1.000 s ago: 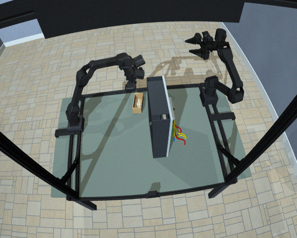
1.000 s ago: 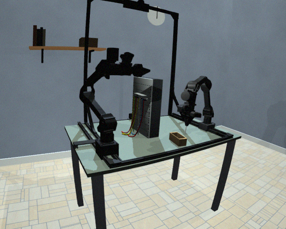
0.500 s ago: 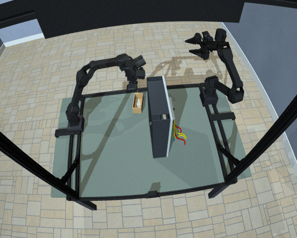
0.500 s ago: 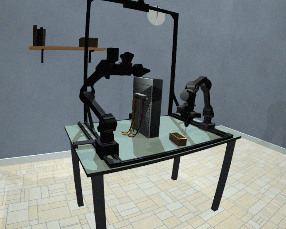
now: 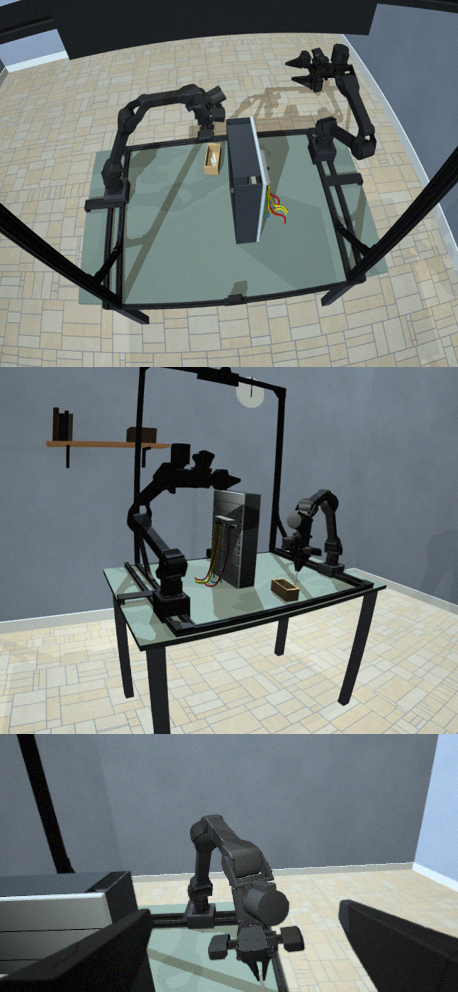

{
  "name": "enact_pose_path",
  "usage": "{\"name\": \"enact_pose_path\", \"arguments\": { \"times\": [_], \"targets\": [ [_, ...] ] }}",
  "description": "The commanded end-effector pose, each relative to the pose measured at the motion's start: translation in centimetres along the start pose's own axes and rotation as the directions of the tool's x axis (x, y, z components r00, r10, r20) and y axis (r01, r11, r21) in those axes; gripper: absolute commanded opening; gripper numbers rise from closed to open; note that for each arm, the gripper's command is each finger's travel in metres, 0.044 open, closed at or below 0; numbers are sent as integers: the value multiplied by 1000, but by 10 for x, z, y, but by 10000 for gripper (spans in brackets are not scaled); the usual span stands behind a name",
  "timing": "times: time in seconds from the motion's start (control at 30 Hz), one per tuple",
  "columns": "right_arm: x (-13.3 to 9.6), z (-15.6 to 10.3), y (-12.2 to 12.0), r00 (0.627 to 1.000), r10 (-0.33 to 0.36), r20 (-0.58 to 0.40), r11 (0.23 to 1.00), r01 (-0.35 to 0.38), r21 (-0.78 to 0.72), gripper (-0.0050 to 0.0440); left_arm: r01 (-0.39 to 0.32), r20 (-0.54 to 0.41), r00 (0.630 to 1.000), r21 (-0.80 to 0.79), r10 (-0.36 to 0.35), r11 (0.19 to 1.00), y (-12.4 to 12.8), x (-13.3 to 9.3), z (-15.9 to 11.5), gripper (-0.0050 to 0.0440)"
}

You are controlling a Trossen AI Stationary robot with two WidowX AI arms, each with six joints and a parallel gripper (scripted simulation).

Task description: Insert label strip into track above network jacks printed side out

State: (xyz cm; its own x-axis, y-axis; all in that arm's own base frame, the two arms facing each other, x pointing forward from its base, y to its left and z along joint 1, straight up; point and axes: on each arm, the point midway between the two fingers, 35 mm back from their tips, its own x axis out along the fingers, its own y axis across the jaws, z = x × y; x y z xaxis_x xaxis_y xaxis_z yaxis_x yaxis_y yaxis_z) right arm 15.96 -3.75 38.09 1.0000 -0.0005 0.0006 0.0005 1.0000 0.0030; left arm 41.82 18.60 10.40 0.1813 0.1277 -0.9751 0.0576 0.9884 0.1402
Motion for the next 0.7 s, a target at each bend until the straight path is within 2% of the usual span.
{"name": "enact_pose_path", "arguments": {
  "times": [0.0, 0.67],
  "targets": [
    [0, 2, 1, 1000, 0, 2, 1000, 0, -8, 440, -24, 16, 1000, -9, 24, 1000, 2, -3, 4, -50],
    [0, 2, 1, 1000, 0, 2, 1000, 0, -8, 440, -86, 47, 995, -47, 88, 995, 8, 2, 13, -50]
  ]
}}
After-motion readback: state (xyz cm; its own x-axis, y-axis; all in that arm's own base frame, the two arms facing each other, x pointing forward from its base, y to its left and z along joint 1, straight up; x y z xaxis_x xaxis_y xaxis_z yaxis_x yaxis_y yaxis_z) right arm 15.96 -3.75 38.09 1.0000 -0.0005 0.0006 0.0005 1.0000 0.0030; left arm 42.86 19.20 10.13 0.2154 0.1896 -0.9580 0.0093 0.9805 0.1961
